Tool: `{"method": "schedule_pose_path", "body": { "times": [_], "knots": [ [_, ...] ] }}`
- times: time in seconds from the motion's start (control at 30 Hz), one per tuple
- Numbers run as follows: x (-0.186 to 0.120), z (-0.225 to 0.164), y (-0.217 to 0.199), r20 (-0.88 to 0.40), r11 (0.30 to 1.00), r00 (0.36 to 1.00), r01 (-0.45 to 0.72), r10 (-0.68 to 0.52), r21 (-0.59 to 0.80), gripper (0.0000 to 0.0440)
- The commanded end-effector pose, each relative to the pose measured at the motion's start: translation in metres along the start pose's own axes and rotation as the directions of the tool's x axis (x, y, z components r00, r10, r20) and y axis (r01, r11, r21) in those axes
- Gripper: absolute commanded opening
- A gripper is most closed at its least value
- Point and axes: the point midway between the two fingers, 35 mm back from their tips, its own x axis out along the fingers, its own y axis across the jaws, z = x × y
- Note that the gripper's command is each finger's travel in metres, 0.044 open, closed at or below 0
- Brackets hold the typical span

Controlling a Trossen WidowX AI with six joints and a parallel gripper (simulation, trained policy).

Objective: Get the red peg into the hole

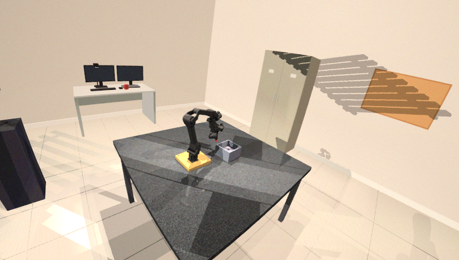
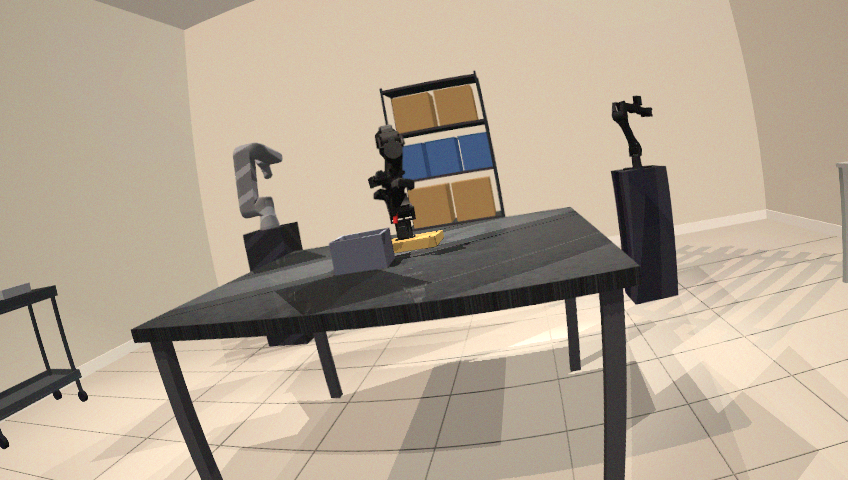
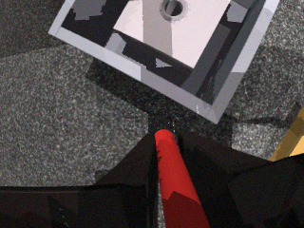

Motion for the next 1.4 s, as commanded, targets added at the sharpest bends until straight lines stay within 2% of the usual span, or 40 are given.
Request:
{"method": "schedule_pose_path", "body": {
  "times": [0.0, 0.7, 1.23, 1.3, 1.37],
  "knots": [
    [0.001, 0.017, -0.001, 0.019, 1.0, 1.0, 0.008, -0.008, 0.018, 0.0],
    [0.033, 0.086, -0.015, 0.049, 0.99, 0.998, 0.031, -0.038, 0.14, 0.0002],
    [0.073, 0.101, -0.023, -0.019, 0.983, 0.997, 0.073, -0.071, 0.169, 0.0008],
    [0.079, 0.101, -0.025, -0.029, 0.983, 0.996, 0.084, -0.081, 0.162, 0.0027],
    [0.084, 0.101, -0.026, -0.037, 0.984, 0.995, 0.094, -0.089, 0.153, 0.0069]
  ]
}}
